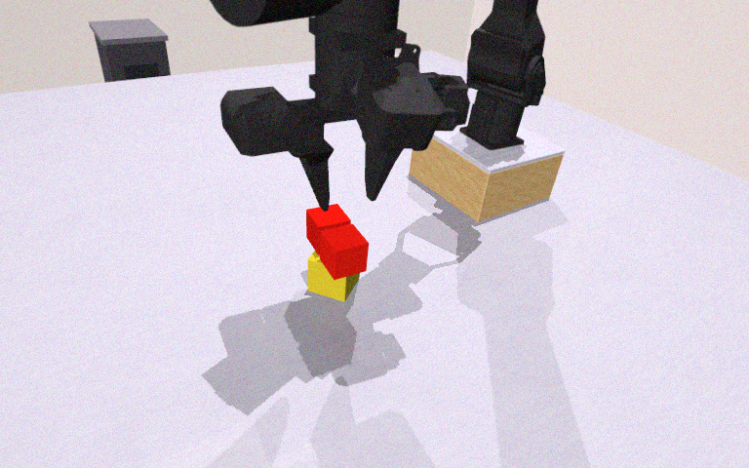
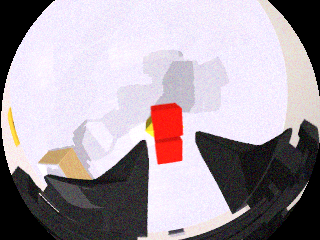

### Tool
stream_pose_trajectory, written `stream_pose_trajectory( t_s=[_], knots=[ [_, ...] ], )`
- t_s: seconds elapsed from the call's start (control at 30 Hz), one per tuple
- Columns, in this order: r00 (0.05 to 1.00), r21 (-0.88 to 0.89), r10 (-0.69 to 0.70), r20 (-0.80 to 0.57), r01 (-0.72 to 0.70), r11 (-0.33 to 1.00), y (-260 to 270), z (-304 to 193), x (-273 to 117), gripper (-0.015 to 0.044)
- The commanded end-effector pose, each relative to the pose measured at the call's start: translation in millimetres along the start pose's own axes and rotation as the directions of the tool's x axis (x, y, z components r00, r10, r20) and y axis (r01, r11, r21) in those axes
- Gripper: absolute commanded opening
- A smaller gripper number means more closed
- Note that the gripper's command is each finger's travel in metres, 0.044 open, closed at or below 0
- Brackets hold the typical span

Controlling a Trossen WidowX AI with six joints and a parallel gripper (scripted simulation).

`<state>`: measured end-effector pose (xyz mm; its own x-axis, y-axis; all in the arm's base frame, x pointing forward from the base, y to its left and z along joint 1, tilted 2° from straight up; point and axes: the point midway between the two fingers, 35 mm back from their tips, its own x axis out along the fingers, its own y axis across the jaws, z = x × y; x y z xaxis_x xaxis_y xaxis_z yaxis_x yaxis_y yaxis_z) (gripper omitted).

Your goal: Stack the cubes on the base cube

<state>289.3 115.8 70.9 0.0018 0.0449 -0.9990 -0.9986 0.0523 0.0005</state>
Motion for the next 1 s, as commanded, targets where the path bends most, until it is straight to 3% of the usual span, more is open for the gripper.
stream_pose_trajectory(
  t_s=[0.0, 0.47, 0.6, 0.7, 0.87, 0.97],
  knots=[
    [1.0, -0.003, -0.008, 0.003, 0.008, 1.0, -2, 1, -8, 0.0205],
    [1.0, -0.003, -0.008, 0.003, 0.008, 1.0, -2, 1, -18, 0.0205],
    [1.0, 0.0, 0.0, 0.0, 0.0, 1.0, 1, 2, -17, 0.031],
    [1.0, 0.004, 0.002, 0.004, -0.002, 1.0, 15, 30, -17, 0.0389],
    [1.0, 0.002, 0.005, 0.008, -0.005, 1.0, 55, 85, -19, 0.04],
    [1.0, 0.0, 0.004, 0.008, -0.004, 1.0, 61, 92, -20, 0.04]
  ],
)
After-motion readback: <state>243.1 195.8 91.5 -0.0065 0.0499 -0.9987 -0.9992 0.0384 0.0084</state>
